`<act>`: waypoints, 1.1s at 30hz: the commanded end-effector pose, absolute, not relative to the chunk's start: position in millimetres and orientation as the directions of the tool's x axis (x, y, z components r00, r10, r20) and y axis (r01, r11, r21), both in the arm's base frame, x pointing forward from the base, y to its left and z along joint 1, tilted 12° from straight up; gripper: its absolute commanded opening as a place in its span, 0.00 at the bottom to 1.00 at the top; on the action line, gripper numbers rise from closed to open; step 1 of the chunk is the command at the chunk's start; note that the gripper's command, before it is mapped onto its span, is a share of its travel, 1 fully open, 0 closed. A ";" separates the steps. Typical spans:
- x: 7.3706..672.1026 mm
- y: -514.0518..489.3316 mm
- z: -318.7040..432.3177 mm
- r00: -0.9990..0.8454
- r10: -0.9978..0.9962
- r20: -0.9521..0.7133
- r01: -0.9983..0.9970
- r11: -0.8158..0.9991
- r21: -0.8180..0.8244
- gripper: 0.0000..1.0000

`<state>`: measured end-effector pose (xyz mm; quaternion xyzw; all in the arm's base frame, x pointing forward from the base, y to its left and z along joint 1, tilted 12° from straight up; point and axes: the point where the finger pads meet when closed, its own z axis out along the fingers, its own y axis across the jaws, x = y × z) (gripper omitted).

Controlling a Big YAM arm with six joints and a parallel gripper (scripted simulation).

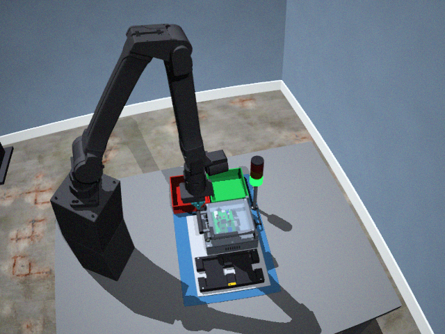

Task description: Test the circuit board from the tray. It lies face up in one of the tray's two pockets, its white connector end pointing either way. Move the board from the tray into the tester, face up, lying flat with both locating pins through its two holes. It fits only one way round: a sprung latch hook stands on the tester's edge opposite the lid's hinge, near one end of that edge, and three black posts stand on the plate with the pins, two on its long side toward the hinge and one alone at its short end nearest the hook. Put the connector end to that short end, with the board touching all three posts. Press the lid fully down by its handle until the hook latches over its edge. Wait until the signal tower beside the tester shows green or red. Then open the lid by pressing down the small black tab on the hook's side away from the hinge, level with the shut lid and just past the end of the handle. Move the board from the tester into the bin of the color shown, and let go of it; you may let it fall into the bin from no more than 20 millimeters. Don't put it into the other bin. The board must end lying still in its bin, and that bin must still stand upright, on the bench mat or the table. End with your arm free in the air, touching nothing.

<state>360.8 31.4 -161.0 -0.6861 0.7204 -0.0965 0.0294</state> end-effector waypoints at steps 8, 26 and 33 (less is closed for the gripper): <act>362.8 34.5 -157.9 -0.056 -0.995 0.088 -0.982 0.039 -0.185 0.00; 361.3 37.9 -135.7 -0.055 -0.995 0.086 -0.980 0.038 -0.194 0.00; 359.6 38.1 -133.1 -0.053 -0.995 0.086 -0.981 0.036 -0.192 0.00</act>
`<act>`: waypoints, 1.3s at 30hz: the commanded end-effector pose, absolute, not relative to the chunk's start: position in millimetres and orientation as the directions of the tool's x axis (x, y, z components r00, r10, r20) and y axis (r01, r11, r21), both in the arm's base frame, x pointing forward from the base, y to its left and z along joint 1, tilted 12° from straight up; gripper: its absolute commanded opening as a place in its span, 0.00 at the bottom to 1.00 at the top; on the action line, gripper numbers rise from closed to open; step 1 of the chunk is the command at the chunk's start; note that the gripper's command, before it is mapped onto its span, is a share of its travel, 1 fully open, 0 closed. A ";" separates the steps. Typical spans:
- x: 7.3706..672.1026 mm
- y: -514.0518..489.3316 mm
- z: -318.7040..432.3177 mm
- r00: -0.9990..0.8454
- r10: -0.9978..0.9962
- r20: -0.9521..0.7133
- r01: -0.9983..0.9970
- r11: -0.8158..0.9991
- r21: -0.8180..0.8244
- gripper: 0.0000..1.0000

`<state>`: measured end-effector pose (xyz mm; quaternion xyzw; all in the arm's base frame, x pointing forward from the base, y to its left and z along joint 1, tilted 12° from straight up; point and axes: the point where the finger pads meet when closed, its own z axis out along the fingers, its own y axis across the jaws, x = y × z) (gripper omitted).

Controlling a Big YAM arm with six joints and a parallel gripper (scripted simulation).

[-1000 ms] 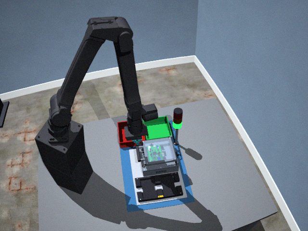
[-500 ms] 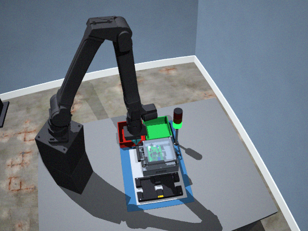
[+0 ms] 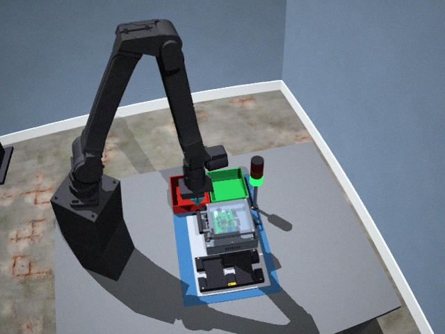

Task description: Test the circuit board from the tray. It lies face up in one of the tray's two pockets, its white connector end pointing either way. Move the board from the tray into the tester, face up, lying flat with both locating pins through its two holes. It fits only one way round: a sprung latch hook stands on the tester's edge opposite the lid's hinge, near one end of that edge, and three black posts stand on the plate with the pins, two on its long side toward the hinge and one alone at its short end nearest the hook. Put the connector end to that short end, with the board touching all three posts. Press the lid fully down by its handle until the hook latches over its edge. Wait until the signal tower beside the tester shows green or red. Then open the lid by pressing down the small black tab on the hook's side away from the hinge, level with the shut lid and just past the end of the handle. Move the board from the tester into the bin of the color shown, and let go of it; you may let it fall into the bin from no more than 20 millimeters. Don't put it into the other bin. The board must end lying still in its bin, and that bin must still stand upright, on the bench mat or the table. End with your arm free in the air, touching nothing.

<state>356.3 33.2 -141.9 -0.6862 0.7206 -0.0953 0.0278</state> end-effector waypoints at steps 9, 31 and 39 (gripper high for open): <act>366.0 44.6 -136.7 -0.055 -0.995 0.086 -0.981 0.038 -0.192 0.00; 371.3 90.1 -147.0 -0.078 -0.993 0.091 -0.983 0.061 -0.173 0.00; 379.5 94.6 -148.6 -0.065 -0.994 0.083 -0.980 0.047 -0.195 0.00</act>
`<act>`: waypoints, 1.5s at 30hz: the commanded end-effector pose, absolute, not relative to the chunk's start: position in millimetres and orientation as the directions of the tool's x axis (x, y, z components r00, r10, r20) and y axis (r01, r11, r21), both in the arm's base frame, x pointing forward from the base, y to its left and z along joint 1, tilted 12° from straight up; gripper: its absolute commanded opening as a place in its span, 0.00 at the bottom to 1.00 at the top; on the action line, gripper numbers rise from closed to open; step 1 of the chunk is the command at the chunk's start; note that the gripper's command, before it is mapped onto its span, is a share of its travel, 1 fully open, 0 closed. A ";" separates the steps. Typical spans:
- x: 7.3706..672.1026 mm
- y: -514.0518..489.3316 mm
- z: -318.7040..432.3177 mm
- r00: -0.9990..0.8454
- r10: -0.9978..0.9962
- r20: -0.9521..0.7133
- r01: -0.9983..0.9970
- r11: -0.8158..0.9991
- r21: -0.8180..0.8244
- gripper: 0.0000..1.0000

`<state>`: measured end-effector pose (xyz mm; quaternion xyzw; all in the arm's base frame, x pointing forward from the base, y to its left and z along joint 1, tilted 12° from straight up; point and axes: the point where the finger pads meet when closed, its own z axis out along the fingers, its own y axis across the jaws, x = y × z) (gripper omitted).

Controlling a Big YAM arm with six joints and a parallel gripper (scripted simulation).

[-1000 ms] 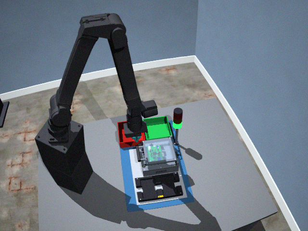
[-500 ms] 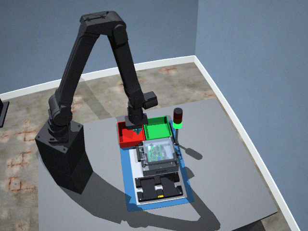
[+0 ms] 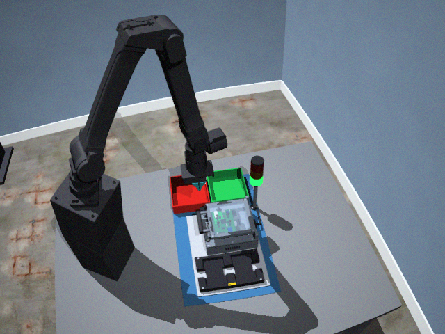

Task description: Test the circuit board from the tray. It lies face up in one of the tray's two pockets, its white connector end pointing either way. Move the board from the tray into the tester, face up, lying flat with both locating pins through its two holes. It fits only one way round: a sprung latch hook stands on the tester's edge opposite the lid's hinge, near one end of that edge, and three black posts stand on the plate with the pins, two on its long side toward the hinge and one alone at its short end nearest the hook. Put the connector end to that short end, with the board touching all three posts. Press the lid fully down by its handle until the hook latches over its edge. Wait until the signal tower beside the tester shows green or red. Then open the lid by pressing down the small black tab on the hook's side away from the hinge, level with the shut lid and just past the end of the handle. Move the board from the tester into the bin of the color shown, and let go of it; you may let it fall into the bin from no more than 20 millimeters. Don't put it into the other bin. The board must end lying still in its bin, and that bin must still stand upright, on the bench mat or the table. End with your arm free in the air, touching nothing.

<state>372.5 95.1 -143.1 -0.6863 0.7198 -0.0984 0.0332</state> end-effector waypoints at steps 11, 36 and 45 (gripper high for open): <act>386.4 88.7 -187.1 -0.058 -0.995 0.084 -0.980 0.041 -0.193 0.00; 383.6 87.1 -213.1 -0.054 -0.995 0.088 -0.983 0.037 -0.181 0.00; 382.7 86.3 -216.8 -0.054 -0.995 0.089 -0.983 0.037 -0.177 0.00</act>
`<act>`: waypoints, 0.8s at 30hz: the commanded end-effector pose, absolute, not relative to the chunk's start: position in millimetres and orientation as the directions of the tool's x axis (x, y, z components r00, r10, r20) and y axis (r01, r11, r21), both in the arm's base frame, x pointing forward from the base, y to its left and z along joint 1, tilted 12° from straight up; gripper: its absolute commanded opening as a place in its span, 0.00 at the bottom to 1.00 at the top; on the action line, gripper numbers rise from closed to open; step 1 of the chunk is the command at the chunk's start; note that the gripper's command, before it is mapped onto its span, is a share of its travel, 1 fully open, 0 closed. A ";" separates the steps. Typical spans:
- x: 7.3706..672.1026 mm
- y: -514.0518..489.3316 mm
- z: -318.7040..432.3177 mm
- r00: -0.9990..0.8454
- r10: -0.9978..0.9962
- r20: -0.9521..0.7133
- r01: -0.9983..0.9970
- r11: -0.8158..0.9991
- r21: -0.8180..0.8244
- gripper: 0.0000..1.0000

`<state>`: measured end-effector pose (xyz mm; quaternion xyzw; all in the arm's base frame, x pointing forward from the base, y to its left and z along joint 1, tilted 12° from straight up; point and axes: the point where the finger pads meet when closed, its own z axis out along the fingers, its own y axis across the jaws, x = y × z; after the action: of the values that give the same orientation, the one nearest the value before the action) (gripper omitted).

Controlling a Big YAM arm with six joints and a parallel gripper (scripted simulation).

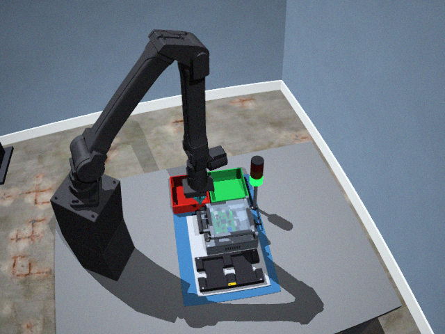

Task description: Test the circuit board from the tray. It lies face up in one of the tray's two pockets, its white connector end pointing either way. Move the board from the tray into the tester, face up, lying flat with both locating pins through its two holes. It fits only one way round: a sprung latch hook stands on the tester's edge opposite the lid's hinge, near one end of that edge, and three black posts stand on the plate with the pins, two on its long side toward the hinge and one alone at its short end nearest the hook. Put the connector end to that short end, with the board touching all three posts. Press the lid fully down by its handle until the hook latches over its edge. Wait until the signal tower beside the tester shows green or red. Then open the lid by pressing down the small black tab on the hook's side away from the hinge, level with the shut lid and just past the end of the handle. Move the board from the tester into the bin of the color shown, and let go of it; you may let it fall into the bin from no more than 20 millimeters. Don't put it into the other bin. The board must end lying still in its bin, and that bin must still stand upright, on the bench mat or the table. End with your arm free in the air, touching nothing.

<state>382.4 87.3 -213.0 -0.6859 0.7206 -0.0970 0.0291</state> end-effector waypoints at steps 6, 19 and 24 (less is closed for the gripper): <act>389.4 84.1 -222.1 -0.060 -0.995 0.085 -0.981 0.043 -0.189 0.00; 385.4 80.7 -242.0 -0.061 -0.994 0.091 -0.984 0.044 -0.170 0.00; 386.9 82.1 -242.3 -0.058 -0.994 0.090 -0.984 0.041 -0.175 0.00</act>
<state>385.7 84.6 -238.6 -0.6862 0.7203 -0.0969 0.0289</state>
